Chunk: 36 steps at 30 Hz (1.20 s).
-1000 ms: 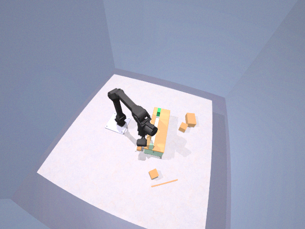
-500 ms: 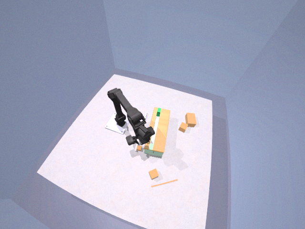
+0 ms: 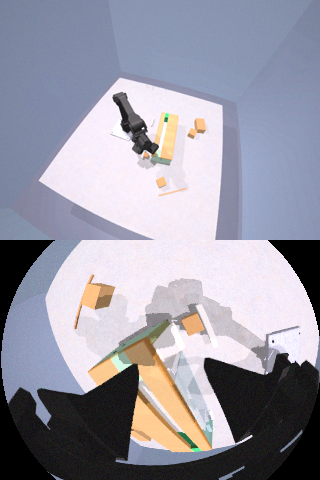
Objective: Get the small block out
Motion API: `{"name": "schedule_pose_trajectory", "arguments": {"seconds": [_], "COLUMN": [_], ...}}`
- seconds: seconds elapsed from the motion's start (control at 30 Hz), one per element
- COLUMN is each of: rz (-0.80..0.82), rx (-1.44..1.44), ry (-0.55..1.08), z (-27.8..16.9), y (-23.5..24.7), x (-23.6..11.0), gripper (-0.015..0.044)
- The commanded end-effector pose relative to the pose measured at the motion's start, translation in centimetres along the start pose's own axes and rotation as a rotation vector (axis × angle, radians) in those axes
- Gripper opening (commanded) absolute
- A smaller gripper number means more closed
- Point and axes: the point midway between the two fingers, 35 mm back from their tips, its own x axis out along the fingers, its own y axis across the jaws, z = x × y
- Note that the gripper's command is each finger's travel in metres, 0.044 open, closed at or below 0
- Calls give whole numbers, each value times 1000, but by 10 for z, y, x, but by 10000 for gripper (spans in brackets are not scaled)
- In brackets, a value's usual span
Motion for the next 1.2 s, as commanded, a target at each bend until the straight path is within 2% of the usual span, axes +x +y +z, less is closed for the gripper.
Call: {"name": "schedule_pose_trajectory", "arguments": {"seconds": [0.0,0.13,0.67,0.9,1.17], "rz": [18,9,9,9,9], "rx": [943,1153,1153,1153,1153], "ry": [112,134,134,134,134], "z": [8,9,9,16,16], "y": [-7,-8,-8,-32,-37], "x": [-7,-9,-6,73,85], "gripper": [285,285,285,285,285]}}
